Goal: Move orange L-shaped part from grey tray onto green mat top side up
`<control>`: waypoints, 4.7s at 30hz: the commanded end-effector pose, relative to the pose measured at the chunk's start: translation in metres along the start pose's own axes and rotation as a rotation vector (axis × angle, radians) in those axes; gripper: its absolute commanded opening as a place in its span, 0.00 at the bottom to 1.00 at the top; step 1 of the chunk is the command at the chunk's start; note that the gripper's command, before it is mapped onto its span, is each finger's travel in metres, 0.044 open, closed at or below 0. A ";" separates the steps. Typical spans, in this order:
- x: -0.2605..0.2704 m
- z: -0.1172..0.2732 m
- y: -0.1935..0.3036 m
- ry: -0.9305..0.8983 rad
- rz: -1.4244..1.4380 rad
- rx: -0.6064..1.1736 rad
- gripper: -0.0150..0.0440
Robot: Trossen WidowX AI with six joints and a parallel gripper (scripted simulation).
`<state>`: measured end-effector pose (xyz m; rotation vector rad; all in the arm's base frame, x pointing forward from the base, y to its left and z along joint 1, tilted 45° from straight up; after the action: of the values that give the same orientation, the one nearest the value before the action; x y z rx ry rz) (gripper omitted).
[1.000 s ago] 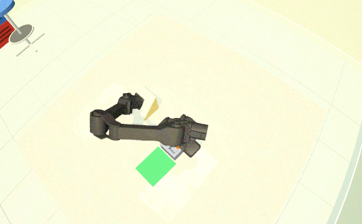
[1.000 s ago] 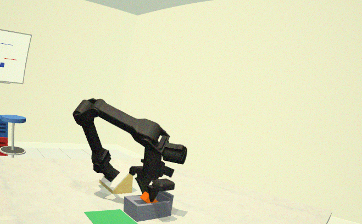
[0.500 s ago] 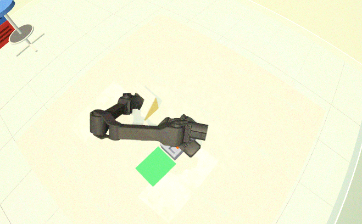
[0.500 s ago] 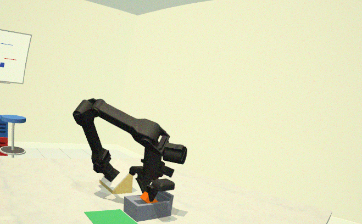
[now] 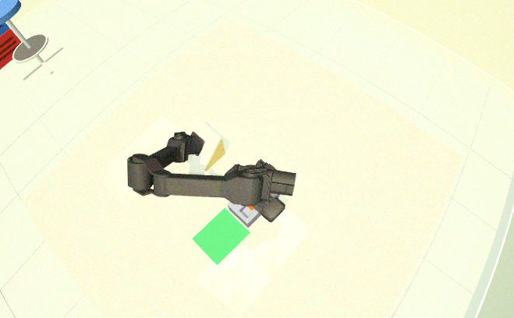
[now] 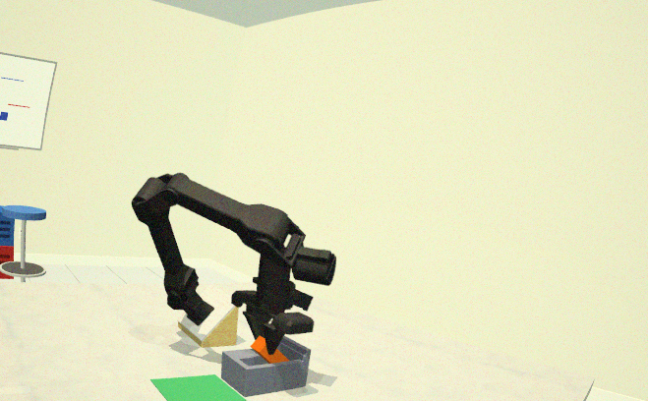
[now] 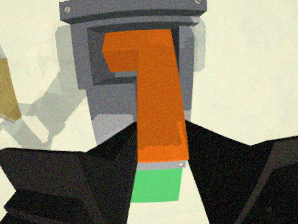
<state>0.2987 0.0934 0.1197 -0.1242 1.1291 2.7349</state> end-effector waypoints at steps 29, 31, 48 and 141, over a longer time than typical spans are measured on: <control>0.000 0.051 0.000 -0.003 -0.002 -0.003 0.25; 0.000 0.054 0.000 -0.003 -0.001 -0.003 0.25; 0.000 0.072 0.000 -0.004 -0.001 -0.003 0.25; -0.014 -0.013 0.166 -0.001 -0.002 0.006 0.25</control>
<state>0.2801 -0.0299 0.2303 -0.1265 1.1300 2.7293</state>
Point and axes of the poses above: the point midway between the two fingers, 35 mm back from their tips, its own z axis back along the fingers, its own x axis across the jaws, y = z × x, the point moved 9 cm from there along z, back along the fingers, and after that the axes turned 10 degrees about -z, right-handed, at the moved point
